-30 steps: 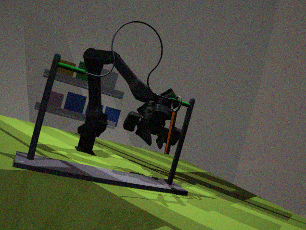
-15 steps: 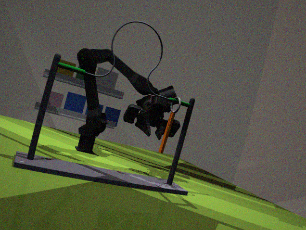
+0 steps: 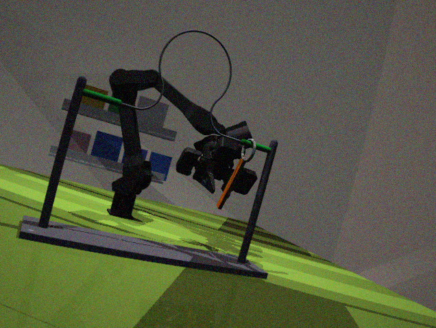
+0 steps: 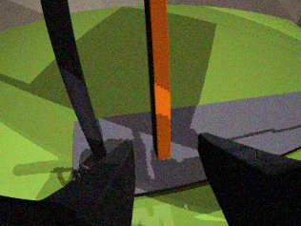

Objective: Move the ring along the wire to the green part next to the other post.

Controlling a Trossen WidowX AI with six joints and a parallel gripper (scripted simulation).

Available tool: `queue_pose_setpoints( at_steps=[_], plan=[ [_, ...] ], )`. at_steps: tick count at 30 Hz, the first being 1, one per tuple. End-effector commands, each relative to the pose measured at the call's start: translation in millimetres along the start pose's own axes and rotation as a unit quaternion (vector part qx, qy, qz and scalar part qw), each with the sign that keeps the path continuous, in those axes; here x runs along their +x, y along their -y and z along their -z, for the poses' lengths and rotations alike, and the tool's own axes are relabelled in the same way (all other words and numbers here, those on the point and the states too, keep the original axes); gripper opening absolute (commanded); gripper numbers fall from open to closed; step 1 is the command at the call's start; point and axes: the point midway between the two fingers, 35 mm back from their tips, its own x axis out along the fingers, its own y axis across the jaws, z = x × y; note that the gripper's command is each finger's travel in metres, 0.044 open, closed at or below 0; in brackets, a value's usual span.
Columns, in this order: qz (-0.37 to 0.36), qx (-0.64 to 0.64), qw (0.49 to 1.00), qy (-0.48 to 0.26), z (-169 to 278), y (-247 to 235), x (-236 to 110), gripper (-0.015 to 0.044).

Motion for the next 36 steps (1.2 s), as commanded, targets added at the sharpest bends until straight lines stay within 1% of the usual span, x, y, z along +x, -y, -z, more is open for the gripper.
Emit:
queue_pose_setpoints(
  at_steps=[1, 10, 12, 15, 17, 20, 21, 36],
  plan=[
    [0.000, 0.004, 1.000, 0.002, -1.4, 0.6, -0.8, 0.0160],
    [0.000, 0.004, 1.000, 0.002, -1.4, 0.6, -0.8, 0.0160],
    [0.000, 0.001, 1.000, -0.001, 0.5, -0.7, -6.4, 0.0212],
    [0.000, 0.000, 1.000, -0.002, 0.6, -0.4, -35.4, 0.0291],
    [-0.001, 0.000, 1.000, 0.001, -0.8, 1.3, -48.3, 0.0344],
    [-0.001, -0.001, 1.000, 0.002, -1.0, 1.5, -49.9, 0.0423],
    [-0.001, -0.001, 1.000, 0.002, -1.0, 1.5, -49.9, 0.0440],
    [-0.001, -0.001, 1.000, 0.002, -1.0, 1.5, -49.9, 0.0440]
  ],
)
